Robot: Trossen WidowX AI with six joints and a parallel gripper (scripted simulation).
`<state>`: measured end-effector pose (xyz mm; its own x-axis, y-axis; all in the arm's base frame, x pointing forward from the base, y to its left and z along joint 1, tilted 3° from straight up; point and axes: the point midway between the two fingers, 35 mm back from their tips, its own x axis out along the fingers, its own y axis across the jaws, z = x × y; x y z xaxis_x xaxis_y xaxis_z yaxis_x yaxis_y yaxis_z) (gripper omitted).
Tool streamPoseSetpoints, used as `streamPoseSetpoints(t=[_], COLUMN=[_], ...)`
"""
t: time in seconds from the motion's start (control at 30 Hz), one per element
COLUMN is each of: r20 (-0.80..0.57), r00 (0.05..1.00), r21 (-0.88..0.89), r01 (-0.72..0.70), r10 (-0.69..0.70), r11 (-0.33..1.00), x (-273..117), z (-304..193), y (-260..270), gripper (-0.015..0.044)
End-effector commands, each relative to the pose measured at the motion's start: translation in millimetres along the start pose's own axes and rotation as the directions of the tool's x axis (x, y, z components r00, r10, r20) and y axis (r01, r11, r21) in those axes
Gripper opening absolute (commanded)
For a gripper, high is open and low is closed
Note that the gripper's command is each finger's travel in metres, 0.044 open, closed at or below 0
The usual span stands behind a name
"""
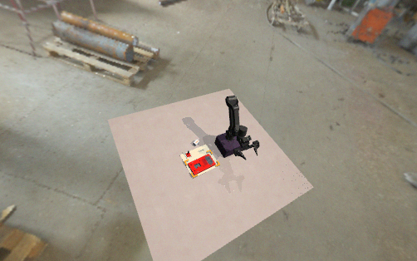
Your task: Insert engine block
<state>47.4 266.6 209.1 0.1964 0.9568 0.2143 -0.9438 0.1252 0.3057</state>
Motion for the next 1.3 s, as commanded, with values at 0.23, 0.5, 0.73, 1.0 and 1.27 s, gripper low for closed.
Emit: streamPoseSetpoints(t=[0.23,0.5,0.73,1.0,1.27], r20=[-0.072,-0.169,-0.248,-0.335,-0.411], r00=[0.987,0.92,0.818,0.66,0.487], r21=[-0.007,-0.008,-0.001,0.016,0.059], r01=[0.146,0.358,0.536,0.717,0.858], r10=[-0.146,-0.354,-0.519,-0.672,-0.771], r11=[0.989,0.934,0.844,0.697,0.51], x=[12,18,9,-15,-53], z=[-5,-10,-11,-11,-8], y=[-37,-97,-150,-208,-256], gripper=[0.044,0.044,0.044,0.044,0.044])
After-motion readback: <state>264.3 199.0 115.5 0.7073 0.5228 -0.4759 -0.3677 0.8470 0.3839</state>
